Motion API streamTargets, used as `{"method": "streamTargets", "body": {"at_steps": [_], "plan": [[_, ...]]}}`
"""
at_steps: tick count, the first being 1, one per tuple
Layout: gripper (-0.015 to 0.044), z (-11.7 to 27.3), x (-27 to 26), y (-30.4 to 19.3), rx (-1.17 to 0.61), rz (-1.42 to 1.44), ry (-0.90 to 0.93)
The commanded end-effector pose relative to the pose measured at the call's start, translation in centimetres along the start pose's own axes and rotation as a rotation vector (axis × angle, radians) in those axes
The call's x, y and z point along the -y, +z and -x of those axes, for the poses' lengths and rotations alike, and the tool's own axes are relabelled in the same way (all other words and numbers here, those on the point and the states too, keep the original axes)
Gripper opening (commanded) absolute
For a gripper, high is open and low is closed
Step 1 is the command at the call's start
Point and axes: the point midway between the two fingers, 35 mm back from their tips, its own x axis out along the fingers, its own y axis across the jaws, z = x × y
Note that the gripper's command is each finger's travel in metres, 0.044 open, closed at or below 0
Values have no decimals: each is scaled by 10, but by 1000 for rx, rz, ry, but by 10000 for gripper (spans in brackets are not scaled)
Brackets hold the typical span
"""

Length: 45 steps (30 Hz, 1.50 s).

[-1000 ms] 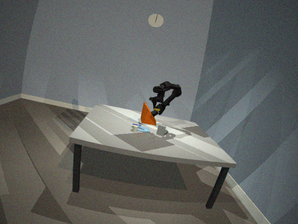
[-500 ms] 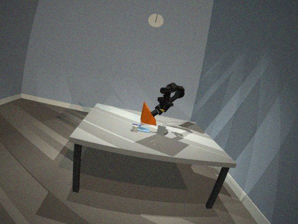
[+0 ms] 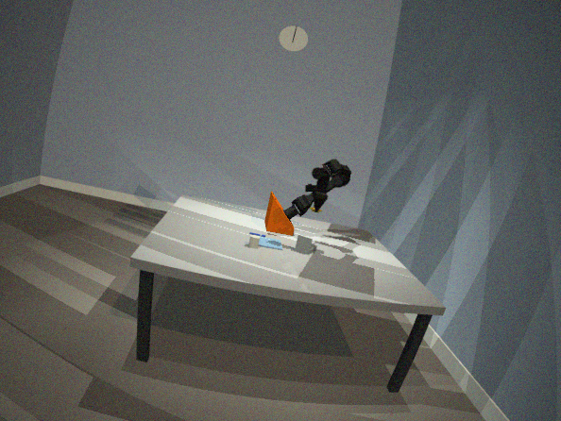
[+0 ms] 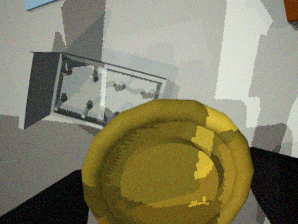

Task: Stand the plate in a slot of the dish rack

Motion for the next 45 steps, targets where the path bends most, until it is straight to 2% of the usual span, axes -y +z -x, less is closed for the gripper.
{"method": "streamTargets", "body": {"at_steps": [1, 7, 16, 30, 45], "plan": [[0, -3, 13, -12, -9, -152, 3], [0, -6, 27, -25, -14, -333, 9], [0, -8, 29, -25, -1, -333, 2], [0, -47, 44, -5, 271, -183, -107], [0, -78, 49, 15, 550, 10, -144]]}}
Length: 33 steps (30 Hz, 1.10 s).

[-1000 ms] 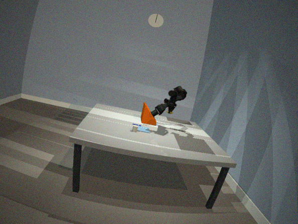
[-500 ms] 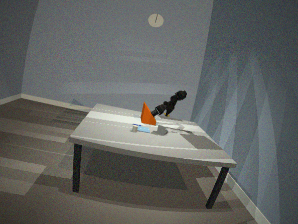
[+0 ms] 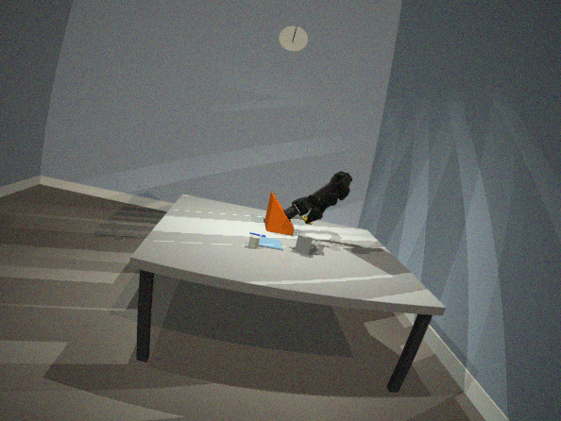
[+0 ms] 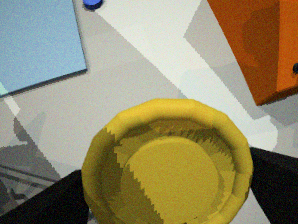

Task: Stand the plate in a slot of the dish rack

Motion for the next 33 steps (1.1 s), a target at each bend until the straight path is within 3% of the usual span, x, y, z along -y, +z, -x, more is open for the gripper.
{"method": "streamTargets", "body": {"at_steps": [1, 33], "plan": [[0, -10, 1, 2, 87, 43, 10], [0, -51, -15, -8, 595, 372, 289]]}}
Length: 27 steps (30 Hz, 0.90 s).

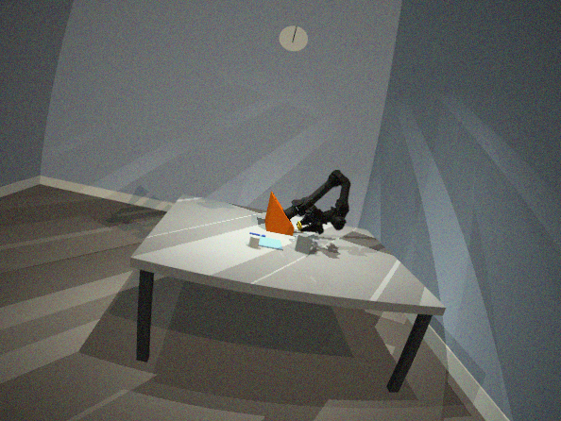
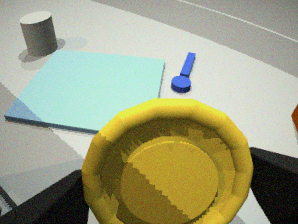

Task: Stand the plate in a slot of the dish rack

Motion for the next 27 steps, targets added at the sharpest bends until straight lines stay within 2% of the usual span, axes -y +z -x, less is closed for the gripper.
{"method": "streamTargets", "body": {"at_steps": [1, 27], "plan": [[0, -2, -1, -3, 66, 31, 54], [0, 11, -16, -33, 348, 147, 481]]}}
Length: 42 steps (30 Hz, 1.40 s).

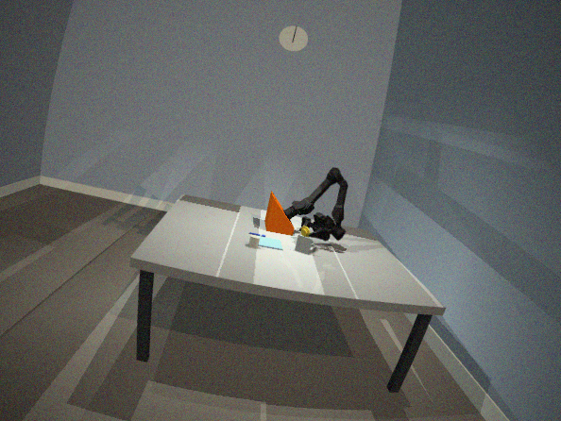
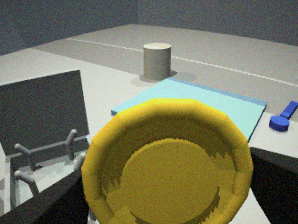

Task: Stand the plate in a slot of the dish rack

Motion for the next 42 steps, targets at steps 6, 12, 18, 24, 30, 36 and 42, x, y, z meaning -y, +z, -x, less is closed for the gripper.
{"method": "streamTargets", "body": {"at_steps": [6, 12, 18, 24, 30, 36, 42], "plan": [[0, 12, -6, -7, 85, 2, 171], [0, 22, -10, -12, 126, -7, 285], [0, 33, -12, -16, 159, -24, 398], [0, 35, -12, -16, 162, -27, 411], [0, 33, -13, -16, 161, -27, 409], [0, 23, -20, -12, 155, -25, 404], [0, 18, -24, -11, 155, -29, 406]]}}
